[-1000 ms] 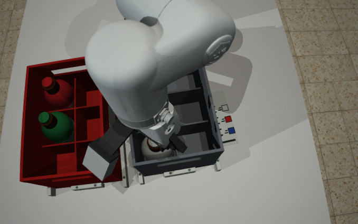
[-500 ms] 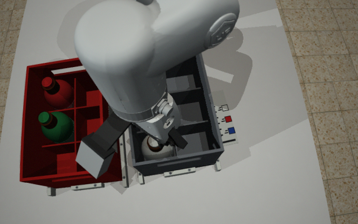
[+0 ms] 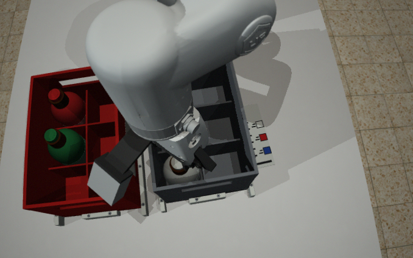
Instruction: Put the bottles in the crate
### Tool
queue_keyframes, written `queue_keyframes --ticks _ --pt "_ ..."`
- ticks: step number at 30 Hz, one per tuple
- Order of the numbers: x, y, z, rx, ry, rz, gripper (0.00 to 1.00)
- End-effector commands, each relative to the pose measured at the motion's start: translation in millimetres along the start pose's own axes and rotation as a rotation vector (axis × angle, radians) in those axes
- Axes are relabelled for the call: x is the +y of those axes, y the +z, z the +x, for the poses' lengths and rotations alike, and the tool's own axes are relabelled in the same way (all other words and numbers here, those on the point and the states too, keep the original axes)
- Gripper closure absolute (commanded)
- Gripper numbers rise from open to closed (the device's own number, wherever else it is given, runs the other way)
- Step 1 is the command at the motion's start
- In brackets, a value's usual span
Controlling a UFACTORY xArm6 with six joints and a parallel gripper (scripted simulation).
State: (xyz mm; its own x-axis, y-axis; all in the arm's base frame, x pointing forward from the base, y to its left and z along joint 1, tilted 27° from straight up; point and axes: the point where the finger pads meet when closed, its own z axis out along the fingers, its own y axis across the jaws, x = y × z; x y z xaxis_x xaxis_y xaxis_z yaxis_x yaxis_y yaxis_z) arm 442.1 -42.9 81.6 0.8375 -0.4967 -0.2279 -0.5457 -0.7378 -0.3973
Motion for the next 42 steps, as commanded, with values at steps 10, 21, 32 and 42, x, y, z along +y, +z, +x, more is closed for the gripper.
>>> queue_keyframes --ticks 10,21,32,42 --pt "-0.6 -1.6 1.2 0.004 -0.001 0.001 0.35" --pt "-7.7 -6.3 -8.3 0.004 -0.001 0.001 0.35" --pt "-33.2 -23.3 -54.0 0.004 -0.001 0.001 0.35" --pt "-51.8 -35.7 -87.3 0.004 -0.001 0.001 0.35"
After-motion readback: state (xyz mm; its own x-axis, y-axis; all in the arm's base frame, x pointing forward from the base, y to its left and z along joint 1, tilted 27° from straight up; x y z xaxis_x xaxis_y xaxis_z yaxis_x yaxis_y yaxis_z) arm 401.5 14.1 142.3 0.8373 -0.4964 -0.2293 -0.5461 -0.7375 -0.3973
